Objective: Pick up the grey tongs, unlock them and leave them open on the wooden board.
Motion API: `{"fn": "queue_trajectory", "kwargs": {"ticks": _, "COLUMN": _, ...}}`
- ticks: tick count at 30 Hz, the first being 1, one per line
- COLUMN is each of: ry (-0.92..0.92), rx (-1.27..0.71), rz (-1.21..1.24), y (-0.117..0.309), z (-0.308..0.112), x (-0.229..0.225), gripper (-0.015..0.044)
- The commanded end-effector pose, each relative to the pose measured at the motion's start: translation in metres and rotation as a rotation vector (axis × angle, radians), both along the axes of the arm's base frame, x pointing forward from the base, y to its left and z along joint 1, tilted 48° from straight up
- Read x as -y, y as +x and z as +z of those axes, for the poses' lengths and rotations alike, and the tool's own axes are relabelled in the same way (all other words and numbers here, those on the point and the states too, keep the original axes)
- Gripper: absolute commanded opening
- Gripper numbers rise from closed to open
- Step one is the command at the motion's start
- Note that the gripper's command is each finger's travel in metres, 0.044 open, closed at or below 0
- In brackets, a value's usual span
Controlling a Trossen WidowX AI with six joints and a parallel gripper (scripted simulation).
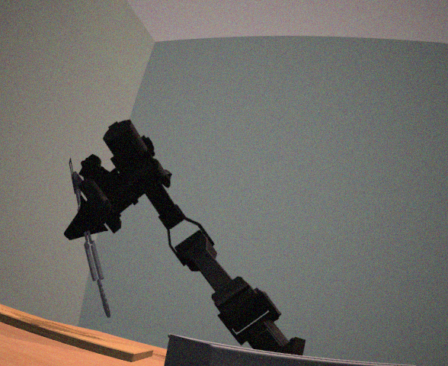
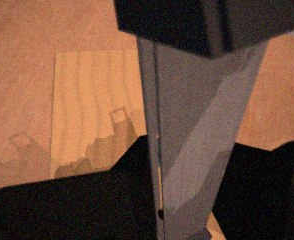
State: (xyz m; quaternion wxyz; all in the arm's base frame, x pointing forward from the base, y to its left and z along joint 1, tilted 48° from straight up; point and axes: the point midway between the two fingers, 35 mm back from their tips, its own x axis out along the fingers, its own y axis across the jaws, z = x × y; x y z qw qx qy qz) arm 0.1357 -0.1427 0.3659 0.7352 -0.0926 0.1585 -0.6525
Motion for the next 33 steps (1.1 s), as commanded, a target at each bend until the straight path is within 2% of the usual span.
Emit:
{"fn": "queue_trajectory", "kwargs": {"ticks": 1, "ry": 0.065, "rx": -0.015, "rz": -0.023, "y": 0.003, "z": -0.001, "x": 0.005, "gripper": -0.0150}}
{"fn": "queue_trajectory", "kwargs": {"ticks": 33, "ry": 0.590, "rx": 0.102, "rz": -0.191, "y": 0.001, "z": -0.012, "x": 0.042, "gripper": -0.0150}}
